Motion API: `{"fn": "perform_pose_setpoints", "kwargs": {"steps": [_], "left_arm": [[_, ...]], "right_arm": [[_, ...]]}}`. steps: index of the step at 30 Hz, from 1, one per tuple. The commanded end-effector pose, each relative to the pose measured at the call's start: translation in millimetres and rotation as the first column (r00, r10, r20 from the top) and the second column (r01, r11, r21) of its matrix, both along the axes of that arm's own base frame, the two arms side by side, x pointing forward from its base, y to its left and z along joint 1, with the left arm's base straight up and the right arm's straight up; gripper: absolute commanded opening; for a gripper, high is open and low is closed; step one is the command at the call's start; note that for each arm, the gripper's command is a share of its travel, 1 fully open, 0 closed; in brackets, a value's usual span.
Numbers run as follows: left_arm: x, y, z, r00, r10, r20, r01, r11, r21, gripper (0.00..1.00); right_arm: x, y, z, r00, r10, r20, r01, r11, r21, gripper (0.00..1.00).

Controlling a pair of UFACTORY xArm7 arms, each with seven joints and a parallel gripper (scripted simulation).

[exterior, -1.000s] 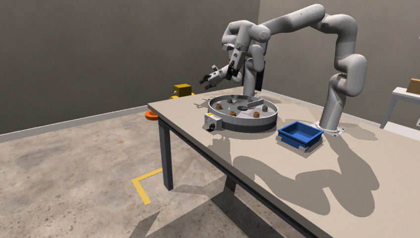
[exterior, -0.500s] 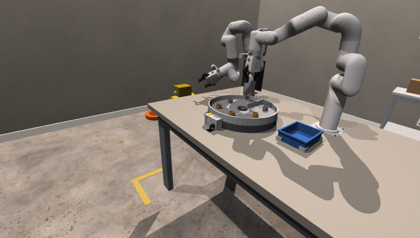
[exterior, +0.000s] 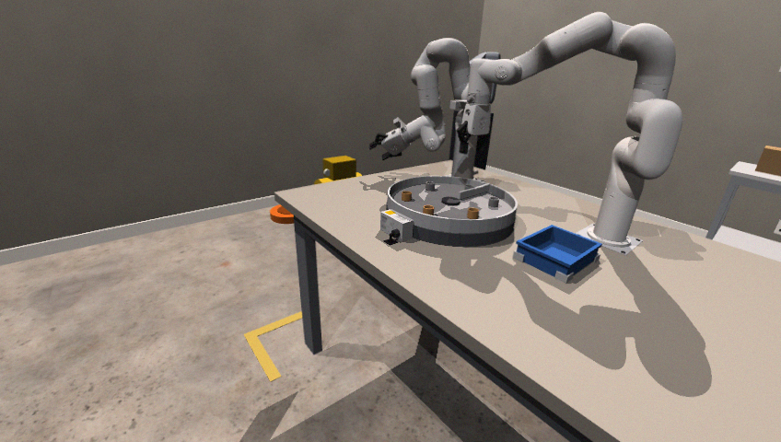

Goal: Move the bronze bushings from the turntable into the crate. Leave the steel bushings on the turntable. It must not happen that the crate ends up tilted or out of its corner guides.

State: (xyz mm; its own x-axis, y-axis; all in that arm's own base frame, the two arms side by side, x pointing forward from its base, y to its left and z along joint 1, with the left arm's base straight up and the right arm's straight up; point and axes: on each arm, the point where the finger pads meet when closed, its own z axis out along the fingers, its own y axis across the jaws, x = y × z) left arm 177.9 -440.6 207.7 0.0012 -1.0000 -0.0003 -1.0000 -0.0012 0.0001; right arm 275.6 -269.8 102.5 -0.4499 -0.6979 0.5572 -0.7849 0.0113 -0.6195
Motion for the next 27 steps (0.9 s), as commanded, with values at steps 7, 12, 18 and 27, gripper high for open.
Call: {"fn": "perform_pose_setpoints", "kwargs": {"steps": [7, 12, 18, 27], "left_arm": [[0, -1, 1.7, 1.000, -0.001, 0.002, 0.001, 1.000, -0.004, 1.00], [0, -1, 1.7, 1.000, -0.001, 0.002, 0.001, 1.000, -0.004, 1.00], [0, -1, 1.7, 1.000, -0.001, 0.002, 0.001, 1.000, -0.004, 1.00], [0, -1, 1.7, 1.000, -0.001, 0.002, 0.001, 1.000, -0.004, 1.00]], "right_arm": [[-32, -31, 0.8, 0.993, -0.115, 0.002, 0.115, 0.993, -0.002, 1.00], [-49, -44, 0.8, 0.985, -0.171, 0.002, 0.171, 0.985, -0.002, 1.00], [-69, -57, 0.8, 0.973, -0.230, 0.002, 0.230, 0.973, -0.002, 1.00], [-102, -76, 0.8, 0.946, -0.324, 0.002, 0.324, 0.946, -0.002, 1.00]]}}
